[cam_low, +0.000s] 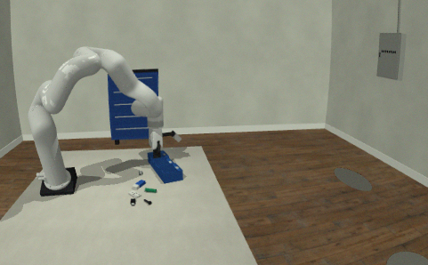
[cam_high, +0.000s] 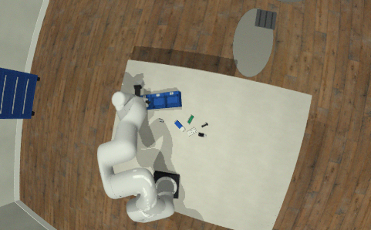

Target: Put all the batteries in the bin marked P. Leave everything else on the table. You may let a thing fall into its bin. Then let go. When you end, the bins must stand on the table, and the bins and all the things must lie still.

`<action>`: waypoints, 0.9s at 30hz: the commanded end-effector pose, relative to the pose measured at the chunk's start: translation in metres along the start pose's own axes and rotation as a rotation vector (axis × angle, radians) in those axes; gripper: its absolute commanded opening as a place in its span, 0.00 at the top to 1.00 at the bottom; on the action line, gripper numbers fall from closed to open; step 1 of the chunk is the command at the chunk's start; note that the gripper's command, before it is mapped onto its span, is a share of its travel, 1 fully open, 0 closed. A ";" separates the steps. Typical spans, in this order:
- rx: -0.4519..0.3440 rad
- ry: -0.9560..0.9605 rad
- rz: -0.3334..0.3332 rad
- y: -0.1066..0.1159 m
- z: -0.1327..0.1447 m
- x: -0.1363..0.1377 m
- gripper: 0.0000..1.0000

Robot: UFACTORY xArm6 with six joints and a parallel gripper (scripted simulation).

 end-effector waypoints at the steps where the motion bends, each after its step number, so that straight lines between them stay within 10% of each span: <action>1: 0.004 -0.001 -0.002 0.002 -0.001 0.000 0.93; 27: 0.004 -0.001 -0.002 0.023 -0.001 0.000 0.93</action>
Point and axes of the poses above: the point where the finger pads meet when closed, its own y axis back along the fingers, its own x axis across the jaws, z = x × y, the point moved 5 cm from there along y, back along the fingers, and after that the axes turned 2 degrees about -y, right-handed, at the moved point
